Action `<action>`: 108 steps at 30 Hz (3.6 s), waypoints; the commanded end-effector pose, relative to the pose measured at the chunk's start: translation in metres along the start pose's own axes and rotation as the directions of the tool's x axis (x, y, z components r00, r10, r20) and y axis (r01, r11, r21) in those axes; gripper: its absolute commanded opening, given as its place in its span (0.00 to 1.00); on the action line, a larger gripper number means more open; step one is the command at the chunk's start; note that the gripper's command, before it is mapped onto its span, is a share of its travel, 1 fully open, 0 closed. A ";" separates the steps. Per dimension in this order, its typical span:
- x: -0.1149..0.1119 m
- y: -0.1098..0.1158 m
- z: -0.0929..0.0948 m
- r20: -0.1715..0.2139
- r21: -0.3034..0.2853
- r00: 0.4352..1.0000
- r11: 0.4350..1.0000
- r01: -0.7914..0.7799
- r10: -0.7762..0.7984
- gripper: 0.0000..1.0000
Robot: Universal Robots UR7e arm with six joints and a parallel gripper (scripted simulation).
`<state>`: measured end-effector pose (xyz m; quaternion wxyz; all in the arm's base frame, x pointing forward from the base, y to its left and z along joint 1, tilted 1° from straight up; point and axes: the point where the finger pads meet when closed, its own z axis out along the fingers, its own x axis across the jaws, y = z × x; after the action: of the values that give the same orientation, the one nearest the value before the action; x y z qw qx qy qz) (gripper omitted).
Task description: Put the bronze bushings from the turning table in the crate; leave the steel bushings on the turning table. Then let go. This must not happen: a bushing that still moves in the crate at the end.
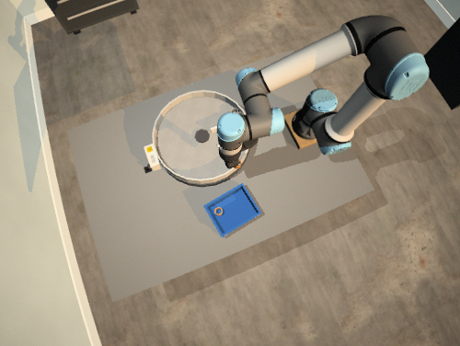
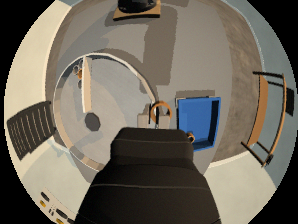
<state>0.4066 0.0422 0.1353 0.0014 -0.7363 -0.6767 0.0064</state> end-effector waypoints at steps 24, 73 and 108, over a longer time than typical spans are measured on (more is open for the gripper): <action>0.075 0.021 0.000 0.001 0.000 1.000 1.000 0.000 0.000 0.00; 0.109 0.030 0.055 0.001 0.000 1.000 1.000 -0.003 0.003 0.00; 0.110 0.031 0.093 0.002 0.002 1.000 1.000 -0.004 0.004 0.00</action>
<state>0.4454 0.1486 0.0423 0.0019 -0.7377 -0.6750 0.0082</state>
